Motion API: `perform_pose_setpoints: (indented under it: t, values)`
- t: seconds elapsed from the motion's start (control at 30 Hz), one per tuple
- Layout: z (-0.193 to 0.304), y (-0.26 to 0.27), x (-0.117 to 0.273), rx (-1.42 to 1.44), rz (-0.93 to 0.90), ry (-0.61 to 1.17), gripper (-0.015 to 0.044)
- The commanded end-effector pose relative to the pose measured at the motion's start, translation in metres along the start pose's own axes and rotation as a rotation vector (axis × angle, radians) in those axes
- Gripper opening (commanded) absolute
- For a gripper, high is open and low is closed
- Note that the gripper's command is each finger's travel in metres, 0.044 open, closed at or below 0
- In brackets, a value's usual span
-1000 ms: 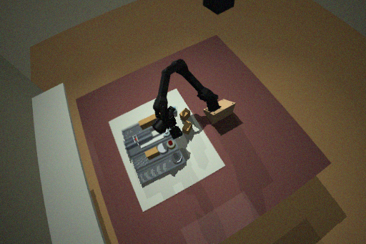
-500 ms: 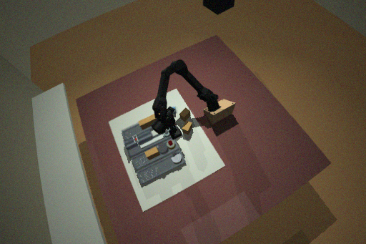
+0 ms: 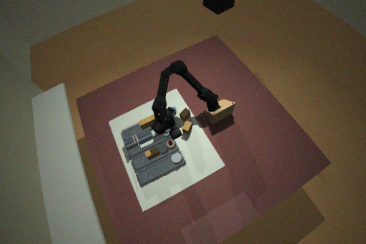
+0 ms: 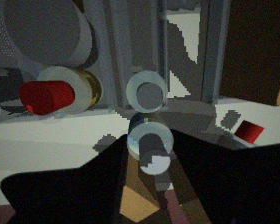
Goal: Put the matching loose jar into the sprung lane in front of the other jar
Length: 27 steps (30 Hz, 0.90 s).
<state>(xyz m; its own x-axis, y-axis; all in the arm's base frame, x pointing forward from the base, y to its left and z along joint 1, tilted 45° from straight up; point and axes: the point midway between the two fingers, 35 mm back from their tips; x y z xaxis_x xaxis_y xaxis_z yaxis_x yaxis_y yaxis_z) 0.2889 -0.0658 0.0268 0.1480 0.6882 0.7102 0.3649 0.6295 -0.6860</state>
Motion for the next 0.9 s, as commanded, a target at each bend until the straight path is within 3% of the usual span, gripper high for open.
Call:
perform_pose_setpoints:
  t: [0.0,0.87]
  values:
    - [-0.0093,0.0003,0.0019,-0.019,-0.003,-0.024,0.0]
    - [-0.0186,0.0015,0.0023,-0.019,-0.003,-0.024,0.0]
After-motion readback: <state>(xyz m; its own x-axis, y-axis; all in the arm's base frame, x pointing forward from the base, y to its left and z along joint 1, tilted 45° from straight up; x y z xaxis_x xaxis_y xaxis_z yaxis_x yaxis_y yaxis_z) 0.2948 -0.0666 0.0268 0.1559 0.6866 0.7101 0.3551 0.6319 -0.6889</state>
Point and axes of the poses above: the point midway between the two fingers, 35 mm back from their tips, its own x axis back along the fingers, its own y axis across the jaws, z = x × y, and after that the axes turned 12 degrees about -x, right-handed
